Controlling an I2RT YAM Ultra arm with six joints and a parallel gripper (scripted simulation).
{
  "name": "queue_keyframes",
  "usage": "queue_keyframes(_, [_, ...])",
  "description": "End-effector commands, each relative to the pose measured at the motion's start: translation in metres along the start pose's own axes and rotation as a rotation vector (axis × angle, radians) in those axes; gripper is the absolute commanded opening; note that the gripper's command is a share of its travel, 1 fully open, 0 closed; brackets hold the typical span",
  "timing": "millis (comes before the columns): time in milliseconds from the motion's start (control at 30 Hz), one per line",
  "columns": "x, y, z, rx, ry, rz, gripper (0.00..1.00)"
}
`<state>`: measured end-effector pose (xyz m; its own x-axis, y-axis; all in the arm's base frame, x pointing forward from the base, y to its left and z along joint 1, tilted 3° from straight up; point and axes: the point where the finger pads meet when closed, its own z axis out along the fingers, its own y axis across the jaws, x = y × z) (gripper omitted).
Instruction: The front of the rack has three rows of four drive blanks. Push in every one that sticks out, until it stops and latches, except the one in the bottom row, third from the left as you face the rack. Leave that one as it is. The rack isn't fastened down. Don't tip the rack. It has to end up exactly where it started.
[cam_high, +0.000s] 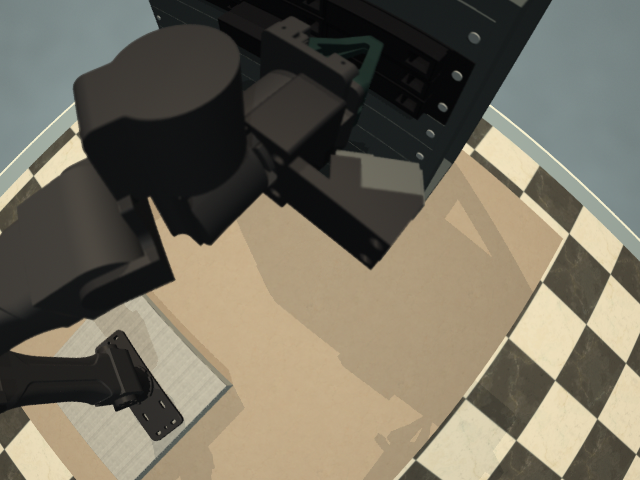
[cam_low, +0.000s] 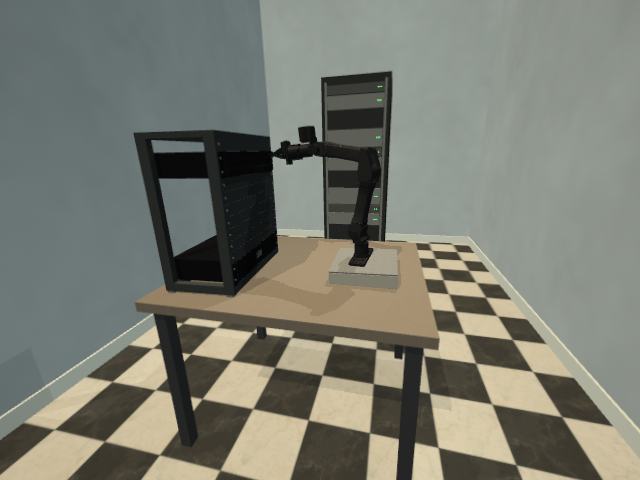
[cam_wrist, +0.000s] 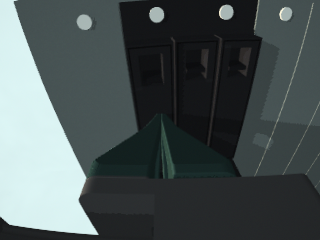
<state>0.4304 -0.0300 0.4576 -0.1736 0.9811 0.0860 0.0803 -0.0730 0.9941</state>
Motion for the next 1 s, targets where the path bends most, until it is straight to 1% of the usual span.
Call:
queue_keyframes(0, [0.0075, 0.0425, 0.0009, -0.108, 0.006, -0.064, 0.00])
queue_keyframes(967, [0.0080, 0.0458, 0.0036, -0.108, 0.006, -0.064, 0.00])
